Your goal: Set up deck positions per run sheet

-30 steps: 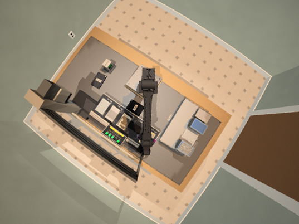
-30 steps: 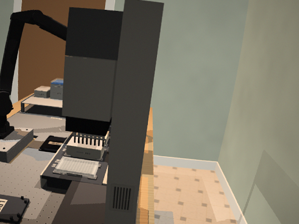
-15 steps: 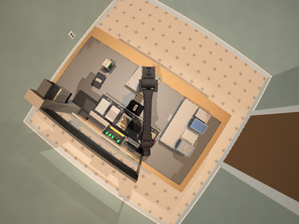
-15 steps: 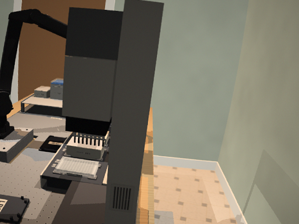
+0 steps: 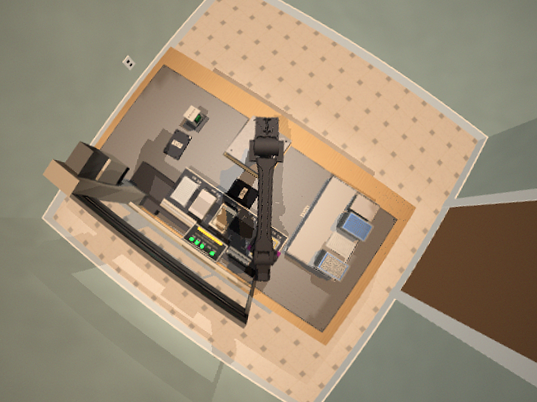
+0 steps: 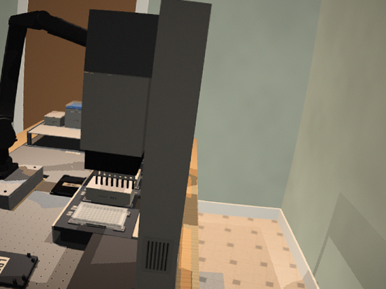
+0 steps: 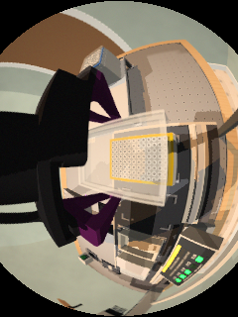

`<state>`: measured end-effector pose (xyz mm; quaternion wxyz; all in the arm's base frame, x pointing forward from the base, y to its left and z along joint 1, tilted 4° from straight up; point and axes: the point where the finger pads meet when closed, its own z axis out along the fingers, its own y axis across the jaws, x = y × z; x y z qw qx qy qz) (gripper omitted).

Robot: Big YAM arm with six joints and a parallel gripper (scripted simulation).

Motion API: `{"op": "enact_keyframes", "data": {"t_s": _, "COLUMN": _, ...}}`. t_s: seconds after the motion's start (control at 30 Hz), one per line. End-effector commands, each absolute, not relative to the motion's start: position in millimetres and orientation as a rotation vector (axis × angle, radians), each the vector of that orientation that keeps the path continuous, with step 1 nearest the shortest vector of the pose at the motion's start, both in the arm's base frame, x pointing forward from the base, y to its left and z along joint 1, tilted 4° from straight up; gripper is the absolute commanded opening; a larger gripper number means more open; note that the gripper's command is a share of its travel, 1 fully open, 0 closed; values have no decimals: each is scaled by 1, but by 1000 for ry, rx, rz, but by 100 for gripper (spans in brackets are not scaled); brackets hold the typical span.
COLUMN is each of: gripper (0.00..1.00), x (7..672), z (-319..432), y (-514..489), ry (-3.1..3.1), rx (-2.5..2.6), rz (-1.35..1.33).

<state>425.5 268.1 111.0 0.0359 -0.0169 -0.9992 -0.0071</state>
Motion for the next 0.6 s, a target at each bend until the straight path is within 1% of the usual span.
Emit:
{"op": "enact_keyframes", "data": {"t_s": 0.0, "gripper": 0, "x": 447, "z": 133, "y": 273, "ry": -3107, "rx": -48, "rz": -54}}
{"op": "enact_keyframes", "data": {"t_s": 0.13, "gripper": 0, "x": 448, "z": 157, "y": 271, "ry": -3137, "rx": -51, "rz": -83}}
{"op": "enact_keyframes", "data": {"t_s": 0.4, "gripper": 0, "x": 448, "z": 170, "y": 271, "ry": -3136, "rx": -51, "rz": -82}}
{"op": "enact_keyframes", "data": {"t_s": 0.47, "gripper": 0, "x": 448, "z": 170, "y": 271, "ry": -3136, "rx": -51, "rz": -82}}
{"op": "enact_keyframes", "data": {"t_s": 0.5, "gripper": 0, "x": 449, "z": 155, "y": 271, "ry": -3108, "rx": -52, "rz": -54}}
{"op": "enact_keyframes", "data": {"t_s": 0.57, "gripper": 0, "x": 449, "z": 161, "y": 271, "ry": -3112, "rx": -52, "rz": -58}}
